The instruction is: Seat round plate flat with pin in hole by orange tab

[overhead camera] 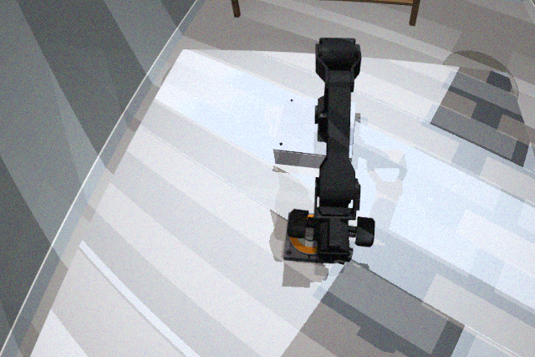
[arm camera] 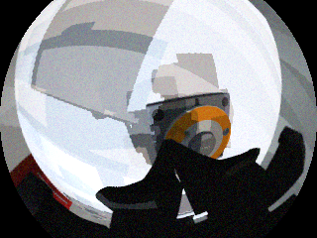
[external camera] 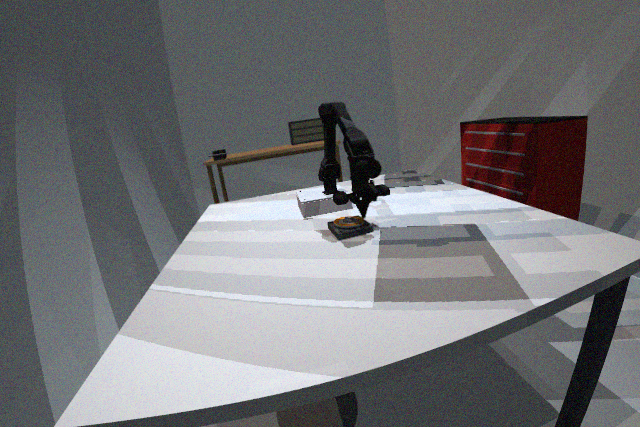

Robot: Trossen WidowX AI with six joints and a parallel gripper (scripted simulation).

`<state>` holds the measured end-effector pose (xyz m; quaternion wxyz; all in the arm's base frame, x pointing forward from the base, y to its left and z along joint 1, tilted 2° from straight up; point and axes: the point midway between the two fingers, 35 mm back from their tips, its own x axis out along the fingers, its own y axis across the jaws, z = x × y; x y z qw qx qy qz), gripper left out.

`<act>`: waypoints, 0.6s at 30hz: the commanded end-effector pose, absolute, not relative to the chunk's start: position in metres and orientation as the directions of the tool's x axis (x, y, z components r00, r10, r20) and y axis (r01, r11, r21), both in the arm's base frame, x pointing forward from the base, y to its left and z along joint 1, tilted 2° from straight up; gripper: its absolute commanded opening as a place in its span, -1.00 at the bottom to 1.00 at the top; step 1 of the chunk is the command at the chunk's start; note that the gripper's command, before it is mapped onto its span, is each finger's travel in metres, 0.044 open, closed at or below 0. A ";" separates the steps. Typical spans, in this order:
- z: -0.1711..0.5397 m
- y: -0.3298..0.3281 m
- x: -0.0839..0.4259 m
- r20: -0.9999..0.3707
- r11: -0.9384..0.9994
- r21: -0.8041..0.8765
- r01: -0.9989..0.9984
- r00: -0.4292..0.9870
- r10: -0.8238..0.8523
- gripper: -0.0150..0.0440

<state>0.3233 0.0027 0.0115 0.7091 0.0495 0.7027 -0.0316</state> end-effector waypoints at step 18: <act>0.015 -0.018 0.343 -1.000 0.993 0.018 0.114 0.015 0.017 -0.49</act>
